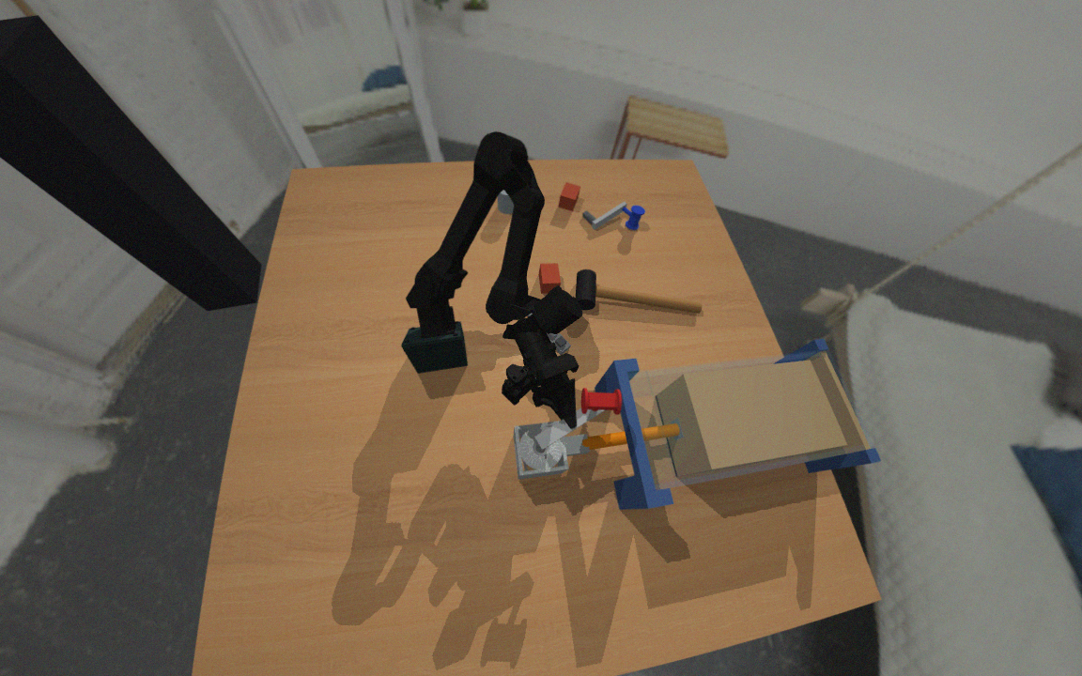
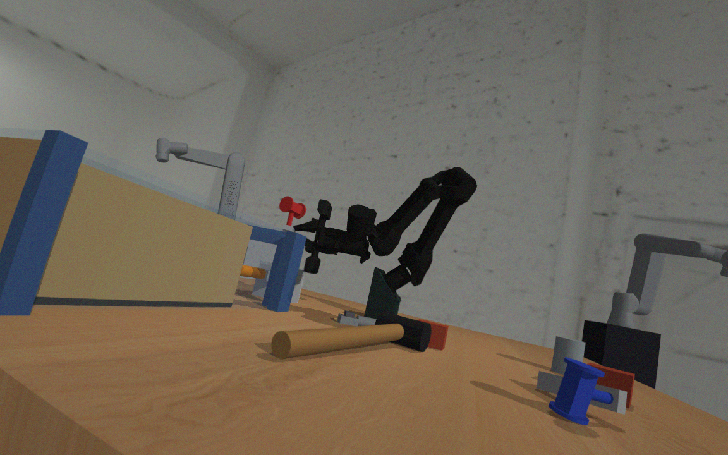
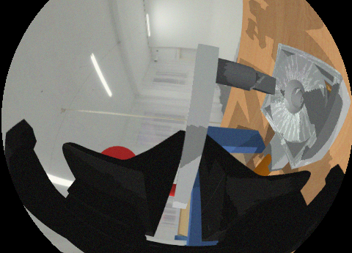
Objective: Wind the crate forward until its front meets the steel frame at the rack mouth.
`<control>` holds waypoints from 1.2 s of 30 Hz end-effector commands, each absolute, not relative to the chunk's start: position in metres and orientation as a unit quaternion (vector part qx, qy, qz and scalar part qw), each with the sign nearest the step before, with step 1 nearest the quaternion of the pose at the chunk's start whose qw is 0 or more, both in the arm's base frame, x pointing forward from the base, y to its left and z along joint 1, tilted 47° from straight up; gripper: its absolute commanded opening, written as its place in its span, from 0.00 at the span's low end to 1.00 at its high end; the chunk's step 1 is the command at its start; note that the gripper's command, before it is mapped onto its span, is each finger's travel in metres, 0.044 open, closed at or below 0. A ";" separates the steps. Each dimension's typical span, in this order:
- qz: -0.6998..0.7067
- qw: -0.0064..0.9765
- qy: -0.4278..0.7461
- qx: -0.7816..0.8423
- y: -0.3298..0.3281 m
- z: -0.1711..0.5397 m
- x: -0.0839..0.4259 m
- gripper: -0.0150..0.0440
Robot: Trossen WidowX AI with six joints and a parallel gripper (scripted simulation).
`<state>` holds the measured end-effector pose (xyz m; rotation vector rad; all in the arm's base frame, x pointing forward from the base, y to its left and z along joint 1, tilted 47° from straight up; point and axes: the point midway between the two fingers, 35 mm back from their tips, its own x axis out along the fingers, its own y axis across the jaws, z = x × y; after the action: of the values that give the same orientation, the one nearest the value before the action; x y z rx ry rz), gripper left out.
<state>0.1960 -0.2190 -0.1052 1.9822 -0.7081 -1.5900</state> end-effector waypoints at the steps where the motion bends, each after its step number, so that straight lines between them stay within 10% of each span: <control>1: -0.585 0.269 -0.260 0.720 -0.220 -0.109 0.199 0.25; 36: -0.586 0.272 -0.258 0.718 -0.201 -0.128 0.200 0.25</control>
<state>0.1976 -0.1984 -0.1297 1.9337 -0.6709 -1.5896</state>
